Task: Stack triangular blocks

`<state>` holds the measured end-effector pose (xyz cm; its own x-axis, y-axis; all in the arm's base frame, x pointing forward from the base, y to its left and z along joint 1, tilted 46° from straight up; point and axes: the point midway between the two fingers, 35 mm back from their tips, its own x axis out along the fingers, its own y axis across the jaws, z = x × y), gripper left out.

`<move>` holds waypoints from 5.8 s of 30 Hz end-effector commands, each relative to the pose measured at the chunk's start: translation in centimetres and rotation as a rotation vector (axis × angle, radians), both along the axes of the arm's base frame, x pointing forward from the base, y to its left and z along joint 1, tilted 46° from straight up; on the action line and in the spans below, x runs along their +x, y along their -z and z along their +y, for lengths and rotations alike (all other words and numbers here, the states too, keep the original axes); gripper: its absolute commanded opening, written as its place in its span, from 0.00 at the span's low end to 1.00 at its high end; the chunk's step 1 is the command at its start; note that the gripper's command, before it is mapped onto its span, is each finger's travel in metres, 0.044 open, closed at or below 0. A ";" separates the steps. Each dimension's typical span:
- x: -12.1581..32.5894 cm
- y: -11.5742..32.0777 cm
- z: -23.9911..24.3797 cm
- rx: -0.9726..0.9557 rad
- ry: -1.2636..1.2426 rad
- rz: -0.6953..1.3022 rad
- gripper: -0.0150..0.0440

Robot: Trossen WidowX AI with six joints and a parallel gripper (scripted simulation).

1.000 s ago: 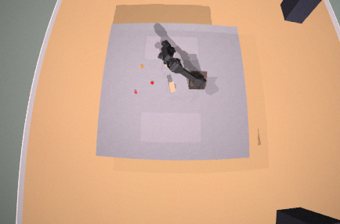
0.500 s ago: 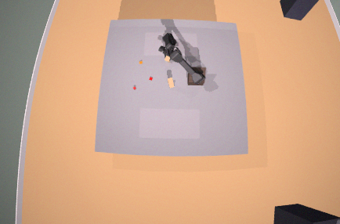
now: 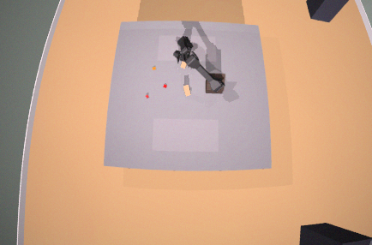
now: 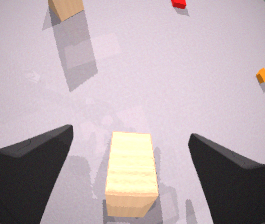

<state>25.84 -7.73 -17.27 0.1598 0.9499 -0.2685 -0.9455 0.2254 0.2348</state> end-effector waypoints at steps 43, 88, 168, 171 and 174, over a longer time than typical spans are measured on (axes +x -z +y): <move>2.2 -4.0 2.5 -1.241 -0.323 0.301 1.00; 0.6 0.3 0.3 -1.238 -0.325 0.298 0.25; -0.5 -3.2 -6.1 -0.316 1.013 1.810 0.25; -0.5 -3.3 -6.3 -0.255 1.057 1.888 0.25; -0.5 -3.3 -6.4 -0.192 1.099 1.966 0.25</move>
